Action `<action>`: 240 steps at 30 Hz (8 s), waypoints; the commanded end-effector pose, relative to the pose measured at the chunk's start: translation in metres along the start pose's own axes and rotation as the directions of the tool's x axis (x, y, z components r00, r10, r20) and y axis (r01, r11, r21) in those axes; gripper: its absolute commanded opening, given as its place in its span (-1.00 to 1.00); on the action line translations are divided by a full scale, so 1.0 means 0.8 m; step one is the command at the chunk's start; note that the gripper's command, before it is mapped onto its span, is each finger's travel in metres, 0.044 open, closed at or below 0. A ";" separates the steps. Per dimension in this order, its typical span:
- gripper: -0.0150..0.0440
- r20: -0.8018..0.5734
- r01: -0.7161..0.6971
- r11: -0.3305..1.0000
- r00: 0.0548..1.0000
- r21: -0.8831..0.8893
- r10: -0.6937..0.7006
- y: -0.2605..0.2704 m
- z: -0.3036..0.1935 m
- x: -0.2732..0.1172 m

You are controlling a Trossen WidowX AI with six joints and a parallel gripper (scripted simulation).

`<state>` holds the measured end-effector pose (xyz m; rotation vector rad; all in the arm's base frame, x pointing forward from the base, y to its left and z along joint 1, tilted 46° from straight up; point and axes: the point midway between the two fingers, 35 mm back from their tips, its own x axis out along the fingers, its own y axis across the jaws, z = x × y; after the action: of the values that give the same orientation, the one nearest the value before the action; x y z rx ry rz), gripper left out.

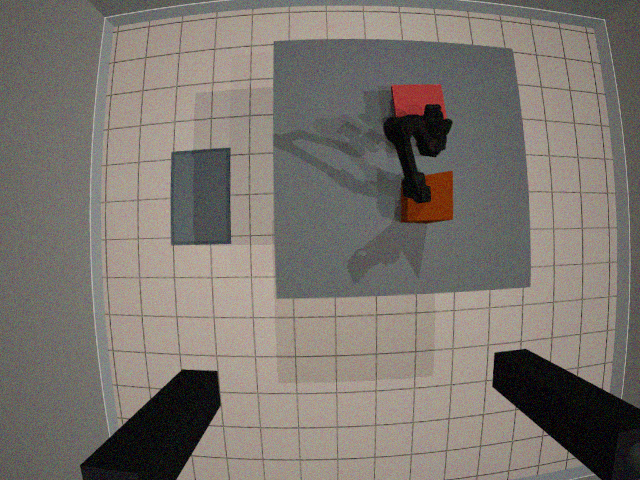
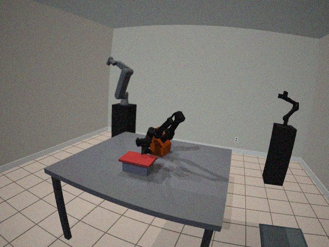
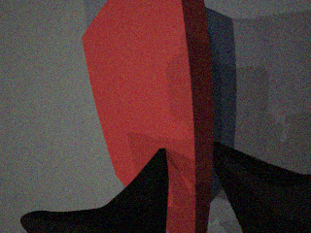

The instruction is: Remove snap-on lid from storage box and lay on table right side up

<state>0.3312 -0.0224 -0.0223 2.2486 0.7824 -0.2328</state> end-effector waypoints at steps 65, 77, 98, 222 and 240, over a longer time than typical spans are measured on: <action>-0.49 0.000 -0.006 1.000 1.000 0.000 0.006 0.012 0.001 -0.010; -0.49 0.000 -0.006 1.000 1.000 0.000 0.006 0.012 0.001 -0.009; -0.49 0.000 -0.006 1.000 1.000 0.000 0.006 0.014 0.001 -0.007; -0.49 0.002 -0.008 1.000 1.000 -0.005 0.008 0.145 0.000 -0.042; -0.49 0.003 -0.007 1.000 1.000 -0.006 0.007 0.168 0.000 -0.061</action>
<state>0.3711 -0.1122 0.0672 2.2538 0.7853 -0.2433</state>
